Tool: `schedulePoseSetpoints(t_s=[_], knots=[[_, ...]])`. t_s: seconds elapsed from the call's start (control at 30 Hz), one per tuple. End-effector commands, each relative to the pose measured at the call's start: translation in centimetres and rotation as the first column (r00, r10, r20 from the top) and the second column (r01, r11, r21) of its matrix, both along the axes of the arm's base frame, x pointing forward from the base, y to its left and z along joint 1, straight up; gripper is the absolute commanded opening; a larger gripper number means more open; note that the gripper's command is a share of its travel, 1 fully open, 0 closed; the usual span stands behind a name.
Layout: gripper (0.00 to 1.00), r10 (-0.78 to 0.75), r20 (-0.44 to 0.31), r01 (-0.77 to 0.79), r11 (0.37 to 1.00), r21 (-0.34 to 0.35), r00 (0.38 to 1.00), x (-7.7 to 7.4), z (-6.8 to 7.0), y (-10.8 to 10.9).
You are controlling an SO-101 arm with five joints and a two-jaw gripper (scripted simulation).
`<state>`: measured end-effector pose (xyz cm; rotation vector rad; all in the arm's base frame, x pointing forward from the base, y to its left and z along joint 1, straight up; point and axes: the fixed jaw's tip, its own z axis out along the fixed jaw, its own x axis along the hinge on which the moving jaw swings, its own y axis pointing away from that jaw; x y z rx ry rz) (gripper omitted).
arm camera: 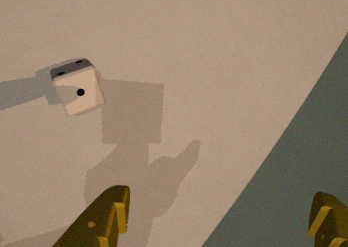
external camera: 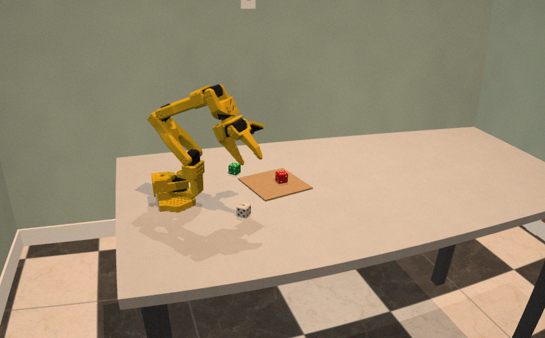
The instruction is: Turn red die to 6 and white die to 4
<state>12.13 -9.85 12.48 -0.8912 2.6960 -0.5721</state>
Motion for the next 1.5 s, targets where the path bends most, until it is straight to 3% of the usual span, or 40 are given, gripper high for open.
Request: schedulePoseSetpoints(t_s=[0.0,0.17,0.23,0.37,0.73,0.8,1.23,1.47], knots=[[0.31,-0.094,0.038,0.093,0.995,0.039,0.995,0.5,0.6,0.0],[0.31,-0.246,0.046,0.239,0.963,0.125,0.968,0.8,0.5,0.0],[0.31,-0.246,0.046,0.239,0.963,0.125,0.968,0.8,0.5,0.0],[0.31,-0.379,0.040,0.365,0.910,0.196,0.925,1.2,0.4,0.1],[0.31,-0.707,-0.035,0.670,0.653,0.353,0.707,2.2,0.1,0.1],[0.31,-0.707,-0.035,0.670,0.653,0.353,0.707,2.2,0.1,0.1],[0.31,-0.898,-0.141,0.846,0.326,0.422,0.417,3.1,-0.3,0.0],[0.31,-0.923,-0.165,0.868,0.252,0.428,0.348,3.3,-0.4,0.0]])
